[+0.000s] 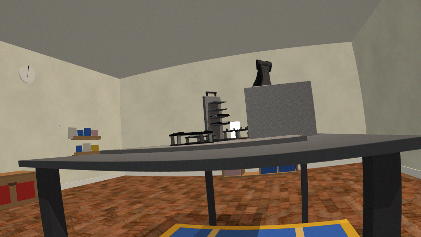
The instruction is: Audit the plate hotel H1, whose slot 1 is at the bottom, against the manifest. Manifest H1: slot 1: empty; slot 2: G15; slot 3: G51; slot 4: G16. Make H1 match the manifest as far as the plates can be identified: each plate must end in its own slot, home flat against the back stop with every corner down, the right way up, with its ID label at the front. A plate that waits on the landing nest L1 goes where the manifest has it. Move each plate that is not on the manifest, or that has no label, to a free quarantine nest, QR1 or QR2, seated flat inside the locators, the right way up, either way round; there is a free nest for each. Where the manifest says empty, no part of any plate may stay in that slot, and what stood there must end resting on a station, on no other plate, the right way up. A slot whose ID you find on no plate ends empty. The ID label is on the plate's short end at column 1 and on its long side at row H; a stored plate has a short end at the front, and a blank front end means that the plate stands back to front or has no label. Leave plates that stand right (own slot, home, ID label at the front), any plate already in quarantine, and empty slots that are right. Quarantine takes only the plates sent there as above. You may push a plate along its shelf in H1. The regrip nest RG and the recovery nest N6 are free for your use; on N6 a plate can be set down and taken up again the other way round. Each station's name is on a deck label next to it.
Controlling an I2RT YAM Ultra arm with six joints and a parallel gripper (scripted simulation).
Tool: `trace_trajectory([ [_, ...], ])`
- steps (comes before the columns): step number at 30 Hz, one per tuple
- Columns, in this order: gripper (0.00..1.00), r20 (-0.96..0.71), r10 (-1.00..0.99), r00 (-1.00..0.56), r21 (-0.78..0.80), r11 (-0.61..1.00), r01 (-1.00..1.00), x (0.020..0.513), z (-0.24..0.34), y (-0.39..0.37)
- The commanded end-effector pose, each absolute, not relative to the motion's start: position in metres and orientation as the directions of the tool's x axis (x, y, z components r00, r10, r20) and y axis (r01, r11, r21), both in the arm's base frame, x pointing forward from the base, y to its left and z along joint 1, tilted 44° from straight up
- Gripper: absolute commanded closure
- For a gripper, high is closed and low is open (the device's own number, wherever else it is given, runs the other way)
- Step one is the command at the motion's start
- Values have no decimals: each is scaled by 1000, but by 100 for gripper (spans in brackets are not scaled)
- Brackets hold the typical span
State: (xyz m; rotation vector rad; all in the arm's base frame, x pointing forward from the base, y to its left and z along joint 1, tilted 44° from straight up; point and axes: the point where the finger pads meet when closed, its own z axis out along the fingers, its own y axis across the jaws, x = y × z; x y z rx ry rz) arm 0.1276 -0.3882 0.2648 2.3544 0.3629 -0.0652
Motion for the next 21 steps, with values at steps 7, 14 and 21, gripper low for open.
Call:
trace_trajectory([
  [7,14,-151,241,959,682,-677,277,128,267,-390],
  [14,14,-151,241,959,682,-677,277,128,263,-394],
  [21,14,-151,241,959,682,-677,277,128,261,-396],
])
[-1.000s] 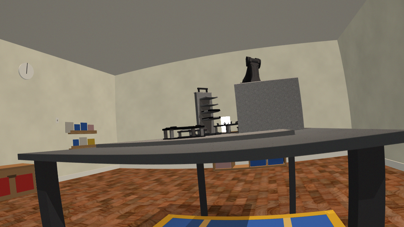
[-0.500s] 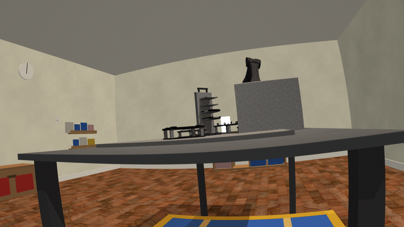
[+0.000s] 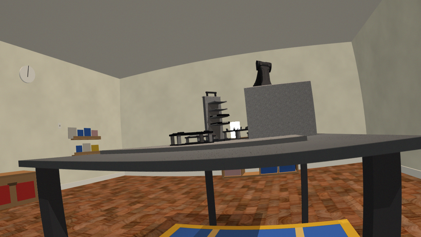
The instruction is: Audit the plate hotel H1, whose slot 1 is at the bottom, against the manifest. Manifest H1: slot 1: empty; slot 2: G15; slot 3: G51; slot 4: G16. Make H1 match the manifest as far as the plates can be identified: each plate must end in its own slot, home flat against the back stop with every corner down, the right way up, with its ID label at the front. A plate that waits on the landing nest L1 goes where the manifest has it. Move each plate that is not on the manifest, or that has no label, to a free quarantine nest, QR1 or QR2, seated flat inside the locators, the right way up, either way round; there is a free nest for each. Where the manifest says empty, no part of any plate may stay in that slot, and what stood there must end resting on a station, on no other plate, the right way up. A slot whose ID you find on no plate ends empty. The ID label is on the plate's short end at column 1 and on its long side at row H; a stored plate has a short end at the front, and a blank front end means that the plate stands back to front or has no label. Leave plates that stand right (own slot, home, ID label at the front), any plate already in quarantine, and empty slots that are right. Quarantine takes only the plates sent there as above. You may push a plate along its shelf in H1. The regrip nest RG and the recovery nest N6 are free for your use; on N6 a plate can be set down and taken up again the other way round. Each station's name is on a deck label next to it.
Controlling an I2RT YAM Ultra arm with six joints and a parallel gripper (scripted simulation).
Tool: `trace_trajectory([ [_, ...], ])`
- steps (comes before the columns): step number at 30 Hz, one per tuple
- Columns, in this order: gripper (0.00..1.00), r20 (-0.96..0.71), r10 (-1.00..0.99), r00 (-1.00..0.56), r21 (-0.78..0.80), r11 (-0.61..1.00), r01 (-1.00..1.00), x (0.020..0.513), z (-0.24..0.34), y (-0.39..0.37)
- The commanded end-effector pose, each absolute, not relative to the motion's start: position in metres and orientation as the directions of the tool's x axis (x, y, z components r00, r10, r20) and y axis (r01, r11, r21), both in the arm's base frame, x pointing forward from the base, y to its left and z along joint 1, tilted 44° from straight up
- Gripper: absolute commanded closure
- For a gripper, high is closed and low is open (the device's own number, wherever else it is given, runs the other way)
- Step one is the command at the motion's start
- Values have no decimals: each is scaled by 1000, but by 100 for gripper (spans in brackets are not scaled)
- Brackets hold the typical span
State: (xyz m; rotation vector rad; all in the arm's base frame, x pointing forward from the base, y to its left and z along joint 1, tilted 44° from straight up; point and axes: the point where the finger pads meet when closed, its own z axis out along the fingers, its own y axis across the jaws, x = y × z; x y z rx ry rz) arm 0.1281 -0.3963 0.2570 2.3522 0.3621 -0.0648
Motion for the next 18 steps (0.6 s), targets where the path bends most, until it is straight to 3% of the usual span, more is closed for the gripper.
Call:
trace_trajectory([
  [1,14,-151,241,959,682,-677,277,128,260,-396],
  [18,14,-151,241,959,682,-677,277,129,253,-403],
])
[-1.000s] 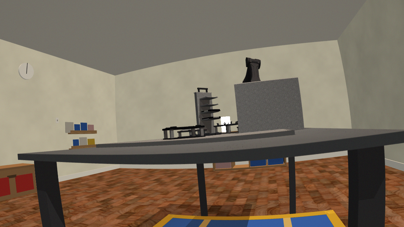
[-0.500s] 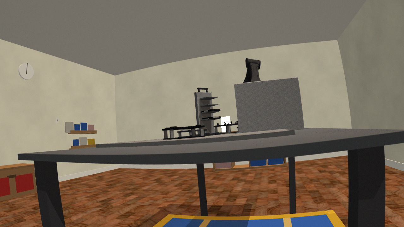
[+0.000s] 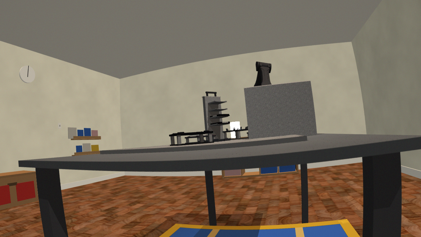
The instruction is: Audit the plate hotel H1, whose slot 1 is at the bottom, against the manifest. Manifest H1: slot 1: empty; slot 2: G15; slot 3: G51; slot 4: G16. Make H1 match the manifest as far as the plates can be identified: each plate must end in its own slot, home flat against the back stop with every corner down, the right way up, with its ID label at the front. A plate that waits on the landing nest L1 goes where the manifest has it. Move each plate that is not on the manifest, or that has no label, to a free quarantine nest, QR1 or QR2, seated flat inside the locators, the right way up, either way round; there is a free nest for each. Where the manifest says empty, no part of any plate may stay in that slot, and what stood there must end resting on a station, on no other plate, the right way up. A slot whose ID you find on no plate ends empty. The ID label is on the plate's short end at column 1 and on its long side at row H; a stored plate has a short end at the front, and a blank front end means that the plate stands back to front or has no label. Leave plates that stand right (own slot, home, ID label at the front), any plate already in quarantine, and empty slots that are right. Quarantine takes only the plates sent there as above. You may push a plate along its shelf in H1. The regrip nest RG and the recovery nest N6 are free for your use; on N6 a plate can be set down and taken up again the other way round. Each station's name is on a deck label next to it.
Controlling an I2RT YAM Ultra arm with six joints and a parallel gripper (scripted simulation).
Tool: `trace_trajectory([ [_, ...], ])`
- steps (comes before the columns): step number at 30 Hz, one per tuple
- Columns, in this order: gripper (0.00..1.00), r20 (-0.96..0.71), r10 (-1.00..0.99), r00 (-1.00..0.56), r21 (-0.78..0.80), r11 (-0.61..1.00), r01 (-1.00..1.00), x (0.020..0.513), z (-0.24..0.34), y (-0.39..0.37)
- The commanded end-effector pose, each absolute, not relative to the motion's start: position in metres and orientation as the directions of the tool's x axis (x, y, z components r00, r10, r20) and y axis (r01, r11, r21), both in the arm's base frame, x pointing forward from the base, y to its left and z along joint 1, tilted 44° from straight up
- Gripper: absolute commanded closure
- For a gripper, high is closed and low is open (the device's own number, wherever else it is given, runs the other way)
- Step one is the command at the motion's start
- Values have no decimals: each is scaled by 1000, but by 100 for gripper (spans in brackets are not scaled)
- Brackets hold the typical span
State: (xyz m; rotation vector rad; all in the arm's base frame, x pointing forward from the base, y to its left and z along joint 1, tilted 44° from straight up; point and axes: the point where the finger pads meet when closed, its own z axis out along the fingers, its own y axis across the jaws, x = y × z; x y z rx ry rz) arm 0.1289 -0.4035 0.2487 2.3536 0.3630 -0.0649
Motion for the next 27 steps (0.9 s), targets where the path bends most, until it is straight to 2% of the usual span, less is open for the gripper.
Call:
trace_trajectory([
  [1,14,-151,241,959,682,-677,277,129,253,-404],
  [27,14,-151,241,959,682,-677,277,130,242,-414],
])
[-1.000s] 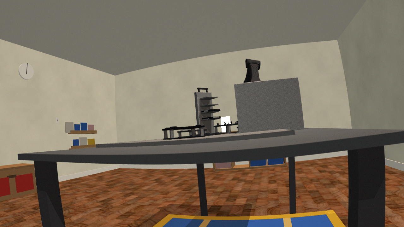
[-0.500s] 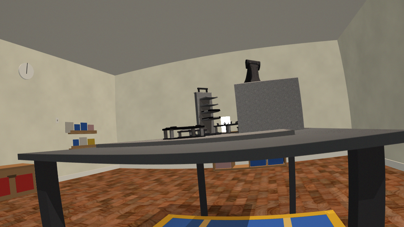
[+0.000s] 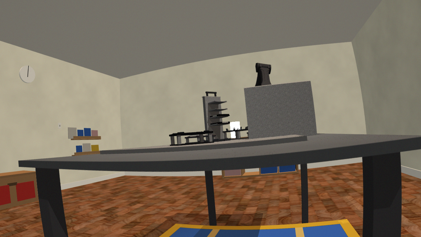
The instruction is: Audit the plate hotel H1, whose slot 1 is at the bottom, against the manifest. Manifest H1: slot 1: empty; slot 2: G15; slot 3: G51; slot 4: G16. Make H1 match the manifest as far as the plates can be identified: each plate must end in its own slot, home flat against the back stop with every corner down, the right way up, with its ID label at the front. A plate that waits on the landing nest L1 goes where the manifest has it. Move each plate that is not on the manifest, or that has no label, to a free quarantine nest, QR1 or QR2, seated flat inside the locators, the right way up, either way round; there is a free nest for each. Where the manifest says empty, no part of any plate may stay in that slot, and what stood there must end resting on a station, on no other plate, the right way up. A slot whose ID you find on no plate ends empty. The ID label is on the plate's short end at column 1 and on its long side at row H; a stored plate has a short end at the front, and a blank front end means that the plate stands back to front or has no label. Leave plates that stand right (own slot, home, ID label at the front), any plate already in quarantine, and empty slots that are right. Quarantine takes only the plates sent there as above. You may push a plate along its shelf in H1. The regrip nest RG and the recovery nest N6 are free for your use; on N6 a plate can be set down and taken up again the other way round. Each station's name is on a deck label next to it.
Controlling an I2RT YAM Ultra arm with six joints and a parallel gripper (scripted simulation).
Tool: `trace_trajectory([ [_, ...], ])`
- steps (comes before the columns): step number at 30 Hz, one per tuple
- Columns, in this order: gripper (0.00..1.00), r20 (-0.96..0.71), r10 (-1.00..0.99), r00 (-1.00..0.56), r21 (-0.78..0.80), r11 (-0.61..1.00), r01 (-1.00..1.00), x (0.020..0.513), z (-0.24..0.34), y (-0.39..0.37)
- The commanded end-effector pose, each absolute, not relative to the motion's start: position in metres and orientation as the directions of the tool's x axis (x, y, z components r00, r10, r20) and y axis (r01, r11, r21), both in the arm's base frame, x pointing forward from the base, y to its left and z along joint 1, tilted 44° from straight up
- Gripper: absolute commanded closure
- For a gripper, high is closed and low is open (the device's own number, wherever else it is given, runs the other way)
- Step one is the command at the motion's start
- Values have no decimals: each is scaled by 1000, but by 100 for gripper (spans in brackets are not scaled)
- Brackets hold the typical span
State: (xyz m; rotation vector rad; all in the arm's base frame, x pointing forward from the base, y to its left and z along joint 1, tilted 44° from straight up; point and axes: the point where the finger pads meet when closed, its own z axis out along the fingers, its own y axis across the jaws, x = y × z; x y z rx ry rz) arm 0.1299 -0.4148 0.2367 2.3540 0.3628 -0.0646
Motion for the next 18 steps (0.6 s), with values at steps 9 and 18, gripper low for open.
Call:
trace_trajectory([
  [9,0,-151,241,959,682,-677,277,130,241,-414],
  [18,0,-151,241,959,682,-677,277,130,246,-410],
])
